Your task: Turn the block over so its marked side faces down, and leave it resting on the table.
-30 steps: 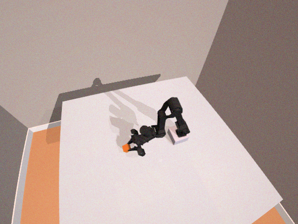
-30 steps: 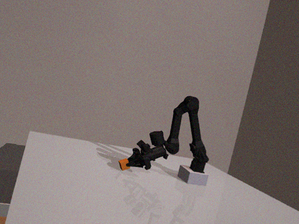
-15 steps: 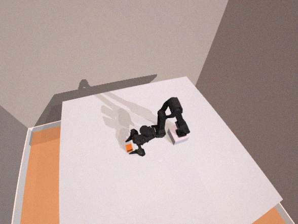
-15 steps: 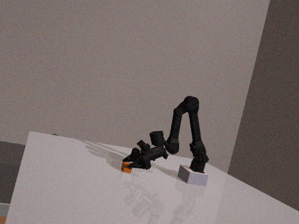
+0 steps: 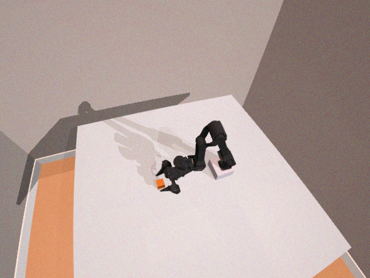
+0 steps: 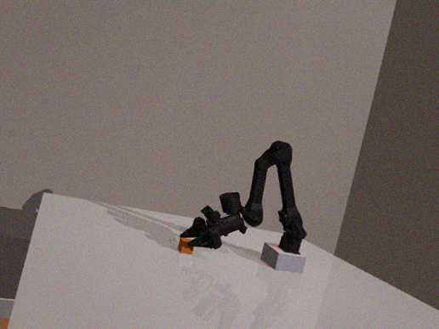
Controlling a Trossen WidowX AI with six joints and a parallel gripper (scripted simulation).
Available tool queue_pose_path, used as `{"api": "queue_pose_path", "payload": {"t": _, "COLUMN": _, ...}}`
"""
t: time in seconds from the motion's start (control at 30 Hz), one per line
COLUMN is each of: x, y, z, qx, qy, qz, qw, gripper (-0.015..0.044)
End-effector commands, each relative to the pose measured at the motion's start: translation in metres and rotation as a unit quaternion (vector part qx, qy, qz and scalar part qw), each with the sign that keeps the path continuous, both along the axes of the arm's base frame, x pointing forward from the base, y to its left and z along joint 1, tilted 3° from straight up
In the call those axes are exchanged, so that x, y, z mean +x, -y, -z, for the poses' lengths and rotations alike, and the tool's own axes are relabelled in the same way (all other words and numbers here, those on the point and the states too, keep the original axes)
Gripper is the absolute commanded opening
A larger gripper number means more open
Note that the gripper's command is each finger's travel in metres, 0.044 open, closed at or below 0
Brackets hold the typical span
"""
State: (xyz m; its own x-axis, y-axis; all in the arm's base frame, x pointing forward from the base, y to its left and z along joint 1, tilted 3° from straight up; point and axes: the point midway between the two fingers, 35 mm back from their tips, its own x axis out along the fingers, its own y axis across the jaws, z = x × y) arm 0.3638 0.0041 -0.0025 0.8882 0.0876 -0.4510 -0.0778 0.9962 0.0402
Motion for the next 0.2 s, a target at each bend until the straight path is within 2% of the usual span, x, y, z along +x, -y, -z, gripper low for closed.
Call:
{"api": "queue_pose_path", "payload": {"t": 0.0, "x": -0.0005, "y": -0.0006, "z": 0.0006, "qx": 0.003, "qy": -0.001, "qz": -0.001, "qw": 1.0, "gripper": 0.044}}
{"api": "queue_pose_path", "payload": {"t": 0.17, "x": -0.0005, "y": -0.0006, "z": 0.0006, "qx": 0.003, "qy": -0.001, "qz": -0.001, "qw": 1.0, "gripper": 0.044}}
